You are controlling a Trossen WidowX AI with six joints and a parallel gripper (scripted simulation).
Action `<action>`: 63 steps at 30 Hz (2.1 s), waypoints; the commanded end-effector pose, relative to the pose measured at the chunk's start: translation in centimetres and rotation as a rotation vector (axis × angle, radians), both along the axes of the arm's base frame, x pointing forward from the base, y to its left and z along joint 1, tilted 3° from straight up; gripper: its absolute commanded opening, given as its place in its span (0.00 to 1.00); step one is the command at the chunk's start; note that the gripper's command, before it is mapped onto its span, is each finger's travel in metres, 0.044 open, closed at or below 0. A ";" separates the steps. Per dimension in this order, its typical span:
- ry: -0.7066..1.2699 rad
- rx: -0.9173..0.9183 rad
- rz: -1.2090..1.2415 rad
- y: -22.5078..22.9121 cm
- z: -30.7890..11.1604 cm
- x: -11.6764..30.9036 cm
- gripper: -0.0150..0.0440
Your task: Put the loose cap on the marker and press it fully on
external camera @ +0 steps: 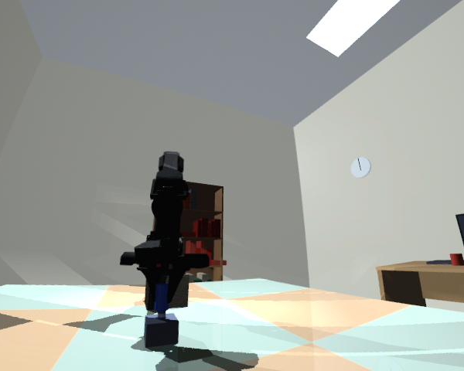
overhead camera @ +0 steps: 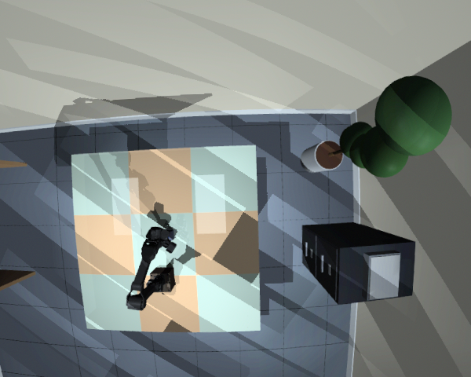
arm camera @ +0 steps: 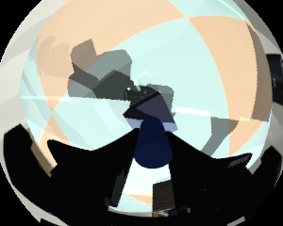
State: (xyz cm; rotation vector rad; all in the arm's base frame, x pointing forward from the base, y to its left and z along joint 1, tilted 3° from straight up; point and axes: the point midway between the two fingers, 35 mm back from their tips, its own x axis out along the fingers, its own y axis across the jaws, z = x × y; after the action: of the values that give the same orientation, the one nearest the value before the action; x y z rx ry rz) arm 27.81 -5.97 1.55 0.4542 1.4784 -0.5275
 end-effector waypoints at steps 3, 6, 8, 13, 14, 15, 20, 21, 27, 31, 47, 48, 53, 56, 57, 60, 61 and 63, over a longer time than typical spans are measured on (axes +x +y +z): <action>0.002 0.003 0.005 0.0 -0.2 -0.1 0.25; 0.002 0.003 0.005 0.0 -0.2 -0.1 0.25; 0.002 0.002 0.000 0.0 -0.1 -0.1 0.34; 0.002 0.002 0.000 0.0 -0.1 -0.1 0.57; 0.002 0.002 0.000 0.0 -0.1 -0.1 0.61; 0.002 0.002 0.000 0.0 -0.1 -0.1 0.65; 0.002 0.002 0.000 0.0 -0.1 -0.1 0.88; 0.002 0.002 0.000 0.0 -0.1 -0.1 0.92; 0.001 0.001 0.000 0.1 2.6 0.2 1.00; 0.002 0.002 0.000 0.4 7.4 -0.2 1.00; 0.033 -0.008 0.601 0.4 6.5 -0.2 0.47; 0.033 -0.008 0.601 0.4 6.5 -0.2 0.42; 0.033 -0.008 0.601 0.4 6.5 -0.2 0.25; 0.033 -0.008 0.601 0.4 6.5 -0.2 0.25; 0.033 -0.008 0.601 0.4 6.5 -0.2 0.25; 0.033 -0.008 0.601 0.4 6.5 -0.2 0.25; 0.033 -0.008 0.601 0.4 6.5 -0.2 0.25; 0.033 -0.008 0.601 0.4 6.3 -0.2 0.25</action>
State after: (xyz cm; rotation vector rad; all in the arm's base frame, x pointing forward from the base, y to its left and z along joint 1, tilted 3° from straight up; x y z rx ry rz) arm 27.61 -5.59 8.04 -0.0148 1.5520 -0.0675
